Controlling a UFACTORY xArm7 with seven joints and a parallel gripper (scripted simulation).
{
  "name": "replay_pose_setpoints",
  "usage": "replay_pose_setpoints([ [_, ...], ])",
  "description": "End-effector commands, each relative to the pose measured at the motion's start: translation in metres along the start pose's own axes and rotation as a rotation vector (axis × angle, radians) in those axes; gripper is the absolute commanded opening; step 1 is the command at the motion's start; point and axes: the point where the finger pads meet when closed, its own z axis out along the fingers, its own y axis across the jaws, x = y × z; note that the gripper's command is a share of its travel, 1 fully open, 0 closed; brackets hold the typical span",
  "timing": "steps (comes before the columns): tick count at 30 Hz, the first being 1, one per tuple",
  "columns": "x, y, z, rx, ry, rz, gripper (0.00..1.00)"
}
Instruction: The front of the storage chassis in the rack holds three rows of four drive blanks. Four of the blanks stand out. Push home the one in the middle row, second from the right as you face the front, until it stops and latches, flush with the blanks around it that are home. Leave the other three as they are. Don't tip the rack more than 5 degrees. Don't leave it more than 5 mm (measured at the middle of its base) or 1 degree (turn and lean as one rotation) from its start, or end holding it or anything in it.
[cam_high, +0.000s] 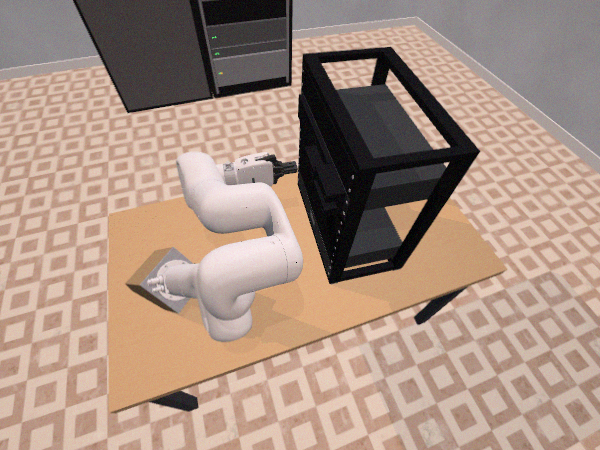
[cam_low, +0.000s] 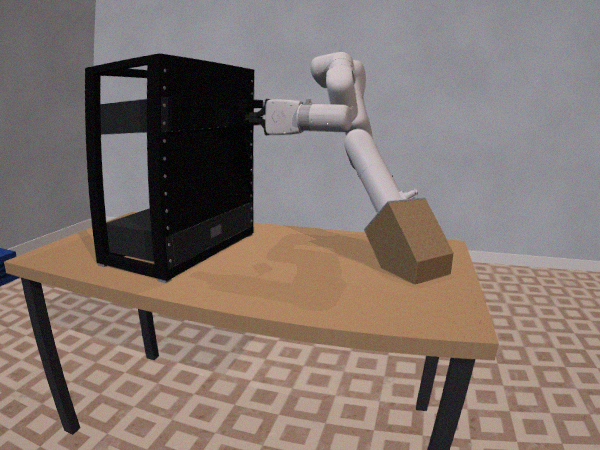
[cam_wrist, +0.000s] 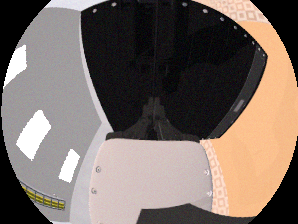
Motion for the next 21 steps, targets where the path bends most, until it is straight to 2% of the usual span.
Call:
replay_pose_setpoints([
  [1,0.0,-0.002,-0.001,0.001,0.0,0.003,0.0],
  [7,0.007,-0.019,-0.025,0.001,0.0,0.003,0.0],
  [12,0.007,-0.02,-0.026,0.001,0.0,0.003,0.0],
  [16,0.007,-0.02,-0.019,0.001,0.0,0.003,0.0],
  [21,0.007,-0.02,0.006,0.001,0.0,0.003,0.0],
])
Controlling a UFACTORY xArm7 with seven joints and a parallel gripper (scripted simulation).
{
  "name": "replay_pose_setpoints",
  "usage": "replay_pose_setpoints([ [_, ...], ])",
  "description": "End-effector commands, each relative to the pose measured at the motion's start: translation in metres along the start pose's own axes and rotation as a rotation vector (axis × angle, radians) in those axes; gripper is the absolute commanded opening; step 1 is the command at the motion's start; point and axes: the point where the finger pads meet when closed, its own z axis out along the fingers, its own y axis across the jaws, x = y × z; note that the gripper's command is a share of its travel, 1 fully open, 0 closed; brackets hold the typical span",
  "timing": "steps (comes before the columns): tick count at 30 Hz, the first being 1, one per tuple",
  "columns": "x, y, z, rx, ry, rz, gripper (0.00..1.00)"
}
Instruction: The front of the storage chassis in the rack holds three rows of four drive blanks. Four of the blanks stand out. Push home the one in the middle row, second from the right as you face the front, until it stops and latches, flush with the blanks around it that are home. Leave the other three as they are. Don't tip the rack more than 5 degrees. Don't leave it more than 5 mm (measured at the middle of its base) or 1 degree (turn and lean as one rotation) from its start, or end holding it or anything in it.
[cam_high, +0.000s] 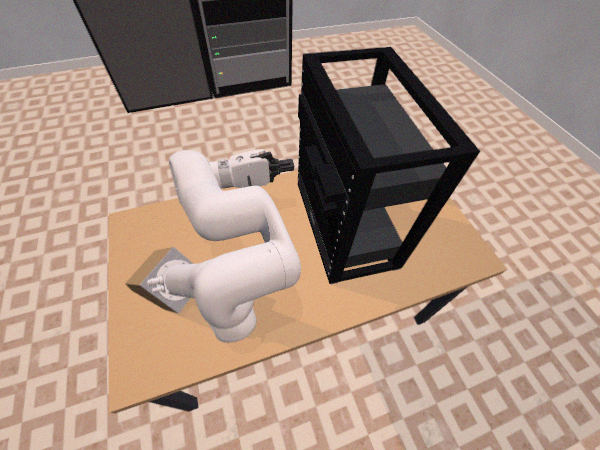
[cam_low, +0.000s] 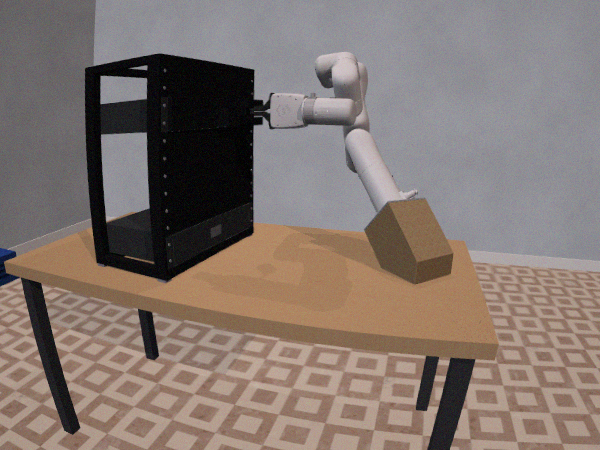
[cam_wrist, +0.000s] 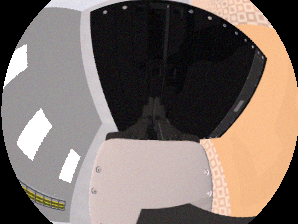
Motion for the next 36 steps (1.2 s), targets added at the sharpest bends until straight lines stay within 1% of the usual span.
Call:
replay_pose_setpoints([
  [1,-0.001,-0.002,0.023,-0.001,-0.008,0.003,0.0],
  [4,-0.001,-0.002,0.036,-0.001,-0.008,0.003,0.0],
  [6,-0.001,-0.002,0.038,-0.001,-0.008,0.003,0.0],
  [19,-0.001,-0.002,0.039,-0.001,-0.008,0.003,0.0],
  [29,-0.001,-0.002,0.048,-0.001,-0.008,0.003,0.0],
  [36,-0.001,-0.002,0.049,-0.001,-0.008,0.003,0.0],
])
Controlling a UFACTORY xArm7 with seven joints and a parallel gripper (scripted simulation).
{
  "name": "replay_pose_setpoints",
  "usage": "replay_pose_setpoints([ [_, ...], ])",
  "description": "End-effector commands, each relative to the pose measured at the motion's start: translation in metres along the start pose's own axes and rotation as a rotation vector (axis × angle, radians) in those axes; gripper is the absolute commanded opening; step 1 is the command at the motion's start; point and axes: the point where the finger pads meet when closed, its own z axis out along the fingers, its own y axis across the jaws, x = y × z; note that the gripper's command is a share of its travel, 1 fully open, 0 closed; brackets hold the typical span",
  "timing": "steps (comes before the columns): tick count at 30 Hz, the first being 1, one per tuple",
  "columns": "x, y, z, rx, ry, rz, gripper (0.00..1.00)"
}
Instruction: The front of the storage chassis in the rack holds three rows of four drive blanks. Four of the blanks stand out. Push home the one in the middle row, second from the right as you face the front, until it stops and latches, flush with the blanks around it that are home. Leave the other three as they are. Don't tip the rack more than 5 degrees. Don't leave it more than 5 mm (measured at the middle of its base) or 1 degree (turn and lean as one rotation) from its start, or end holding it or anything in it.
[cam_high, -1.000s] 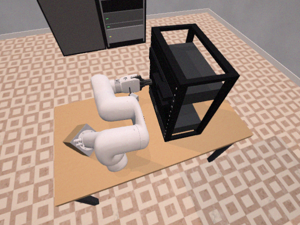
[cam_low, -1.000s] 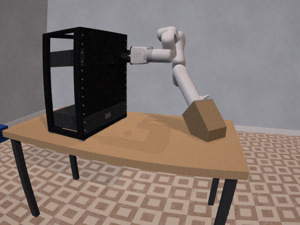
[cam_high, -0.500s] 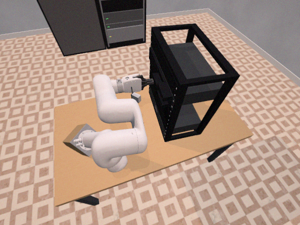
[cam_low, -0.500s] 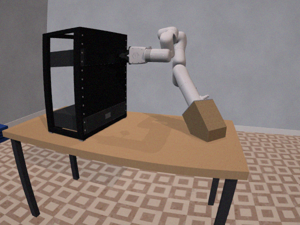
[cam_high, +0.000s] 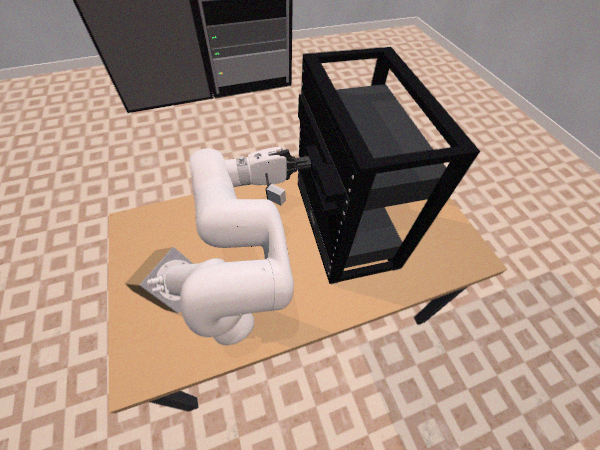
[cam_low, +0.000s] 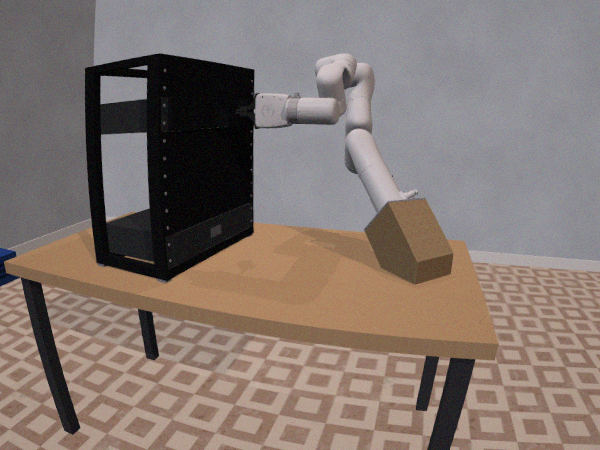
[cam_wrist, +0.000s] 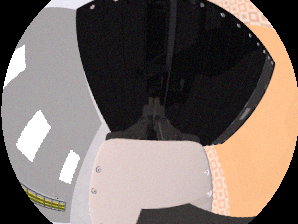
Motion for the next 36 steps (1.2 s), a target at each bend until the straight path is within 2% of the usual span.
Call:
replay_pose_setpoints([
  [1,0.0,-0.002,0.001,0.001,0.001,0.003,0.0],
  [36,0.0,-0.002,0.021,0.001,0.001,0.003,0.0],
])
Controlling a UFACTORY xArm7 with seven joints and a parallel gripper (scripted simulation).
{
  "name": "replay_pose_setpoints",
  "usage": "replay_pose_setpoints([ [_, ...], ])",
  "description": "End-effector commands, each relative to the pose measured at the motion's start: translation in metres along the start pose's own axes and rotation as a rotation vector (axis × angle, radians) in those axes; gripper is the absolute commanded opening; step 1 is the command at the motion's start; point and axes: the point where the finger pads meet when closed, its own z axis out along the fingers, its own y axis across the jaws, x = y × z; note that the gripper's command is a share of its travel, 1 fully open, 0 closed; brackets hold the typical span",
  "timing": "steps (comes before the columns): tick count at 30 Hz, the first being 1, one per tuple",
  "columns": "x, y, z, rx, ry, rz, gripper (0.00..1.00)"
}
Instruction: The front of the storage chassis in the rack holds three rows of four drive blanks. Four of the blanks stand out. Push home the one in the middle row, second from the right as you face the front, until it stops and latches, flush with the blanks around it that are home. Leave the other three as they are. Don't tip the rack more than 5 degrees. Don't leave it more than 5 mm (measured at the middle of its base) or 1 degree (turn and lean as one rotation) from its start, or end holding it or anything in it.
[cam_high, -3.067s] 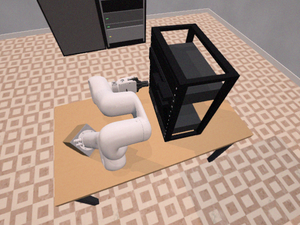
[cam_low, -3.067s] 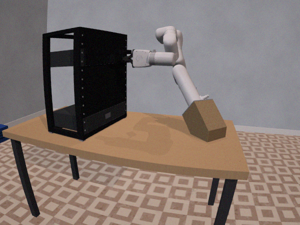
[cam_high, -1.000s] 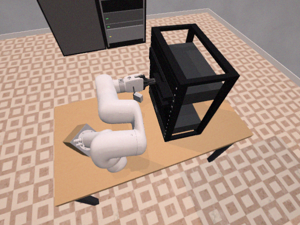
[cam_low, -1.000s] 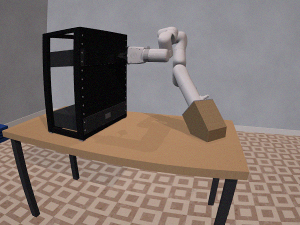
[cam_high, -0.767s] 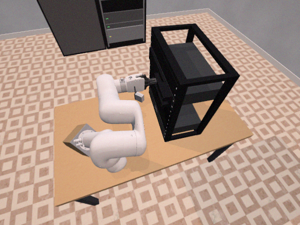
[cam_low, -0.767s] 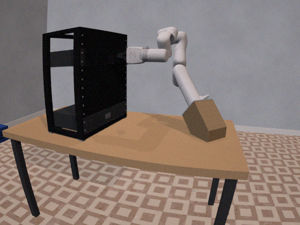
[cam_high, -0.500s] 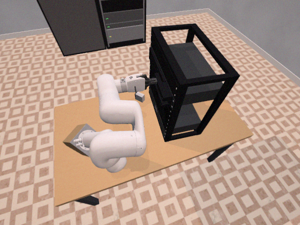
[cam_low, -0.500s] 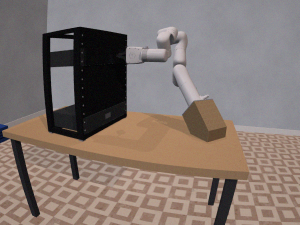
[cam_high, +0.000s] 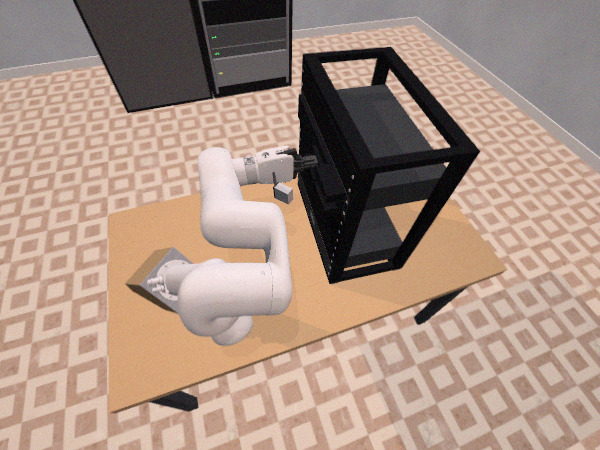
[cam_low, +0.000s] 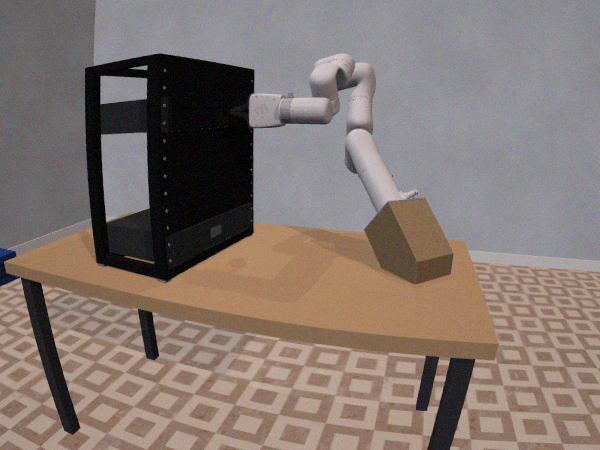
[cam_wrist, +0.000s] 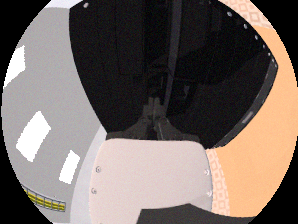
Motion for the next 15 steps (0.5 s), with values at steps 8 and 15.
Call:
replay_pose_setpoints([
  [8,-0.0003,-0.0018,0.0012,0.002,0.0,0.003,0.0],
  [15,-0.0003,-0.0019,0.0036,0.002,0.0,0.003,0.0],
])
